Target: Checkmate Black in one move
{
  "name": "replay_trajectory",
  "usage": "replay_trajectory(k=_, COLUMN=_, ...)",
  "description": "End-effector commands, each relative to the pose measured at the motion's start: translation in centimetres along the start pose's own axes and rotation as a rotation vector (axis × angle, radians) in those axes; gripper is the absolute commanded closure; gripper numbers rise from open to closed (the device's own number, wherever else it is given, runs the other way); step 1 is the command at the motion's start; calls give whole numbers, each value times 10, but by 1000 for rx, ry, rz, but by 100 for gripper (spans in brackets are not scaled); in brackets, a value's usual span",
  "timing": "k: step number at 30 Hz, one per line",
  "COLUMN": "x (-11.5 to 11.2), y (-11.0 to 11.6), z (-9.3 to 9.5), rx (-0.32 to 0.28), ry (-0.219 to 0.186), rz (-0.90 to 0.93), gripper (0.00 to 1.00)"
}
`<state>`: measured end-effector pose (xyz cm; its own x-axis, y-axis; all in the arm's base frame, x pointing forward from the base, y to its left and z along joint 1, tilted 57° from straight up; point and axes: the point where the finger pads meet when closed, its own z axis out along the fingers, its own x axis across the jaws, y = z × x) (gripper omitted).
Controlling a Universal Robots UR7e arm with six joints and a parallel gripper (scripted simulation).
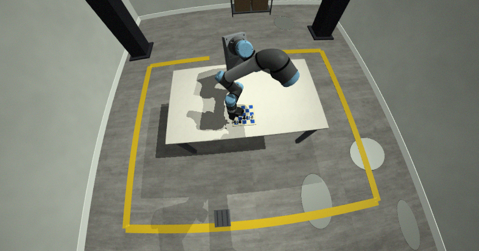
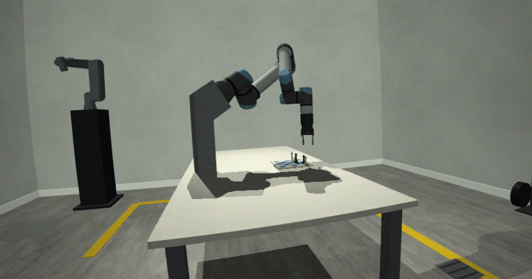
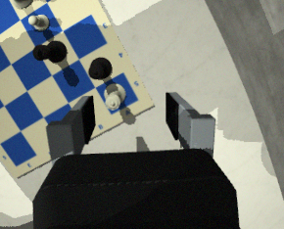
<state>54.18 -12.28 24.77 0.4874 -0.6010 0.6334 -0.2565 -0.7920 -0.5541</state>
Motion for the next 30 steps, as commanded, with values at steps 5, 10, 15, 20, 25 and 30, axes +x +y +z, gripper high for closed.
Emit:
replay_trajectory(k=5, x=-5, y=2, z=2, rx=0, ry=1, rz=-220, gripper=0)
replay_trajectory(k=10, x=-8, y=4, z=2, rx=0, ry=1, rz=-338, gripper=0)
replay_trajectory(k=15, x=-10, y=5, z=3, rx=0, ry=1, rz=-400, gripper=0)
replay_trajectory(k=20, x=-12, y=6, z=4, rx=0, ry=1, rz=-490, gripper=0)
replay_trajectory(k=25, x=-14, y=8, z=4, rx=0, ry=1, rz=-562, gripper=0)
replay_trajectory(k=30, x=-15, y=9, z=5, rx=0, ry=1, rz=-608, gripper=0)
